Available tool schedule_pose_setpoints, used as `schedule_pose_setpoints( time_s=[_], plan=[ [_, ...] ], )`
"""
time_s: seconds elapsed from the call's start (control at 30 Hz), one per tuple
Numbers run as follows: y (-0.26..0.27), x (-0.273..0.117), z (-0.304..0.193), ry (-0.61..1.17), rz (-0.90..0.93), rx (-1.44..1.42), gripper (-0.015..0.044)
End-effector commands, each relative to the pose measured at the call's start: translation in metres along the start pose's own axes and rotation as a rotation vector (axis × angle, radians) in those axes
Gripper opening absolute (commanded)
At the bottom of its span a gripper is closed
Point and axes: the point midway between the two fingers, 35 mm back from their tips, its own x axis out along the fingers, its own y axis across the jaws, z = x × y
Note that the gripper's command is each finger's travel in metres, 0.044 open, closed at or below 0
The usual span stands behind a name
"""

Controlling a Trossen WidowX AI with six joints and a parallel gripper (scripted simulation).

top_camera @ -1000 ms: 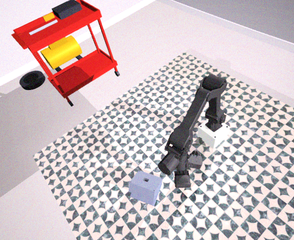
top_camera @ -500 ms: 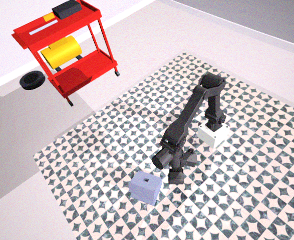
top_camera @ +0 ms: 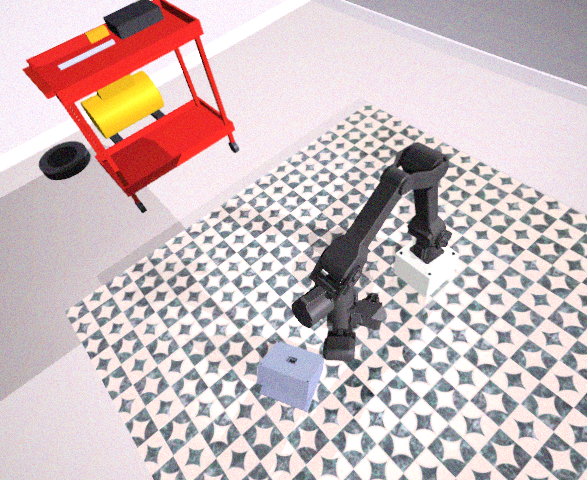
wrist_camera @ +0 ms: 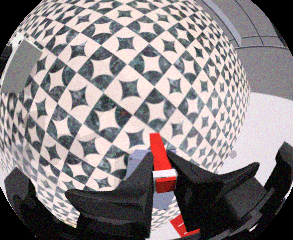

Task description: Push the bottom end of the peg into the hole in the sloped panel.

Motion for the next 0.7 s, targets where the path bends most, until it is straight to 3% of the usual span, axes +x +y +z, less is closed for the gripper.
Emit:
schedule_pose_setpoints(
  time_s=[0.0, 0.67],
  plan=[
    [0.001, -0.004, -0.006, 0.007, -0.024, 0.011, 0.0],
    [0.012, -0.015, -0.034, 0.037, -0.098, 0.077, 0.0]
  ],
)
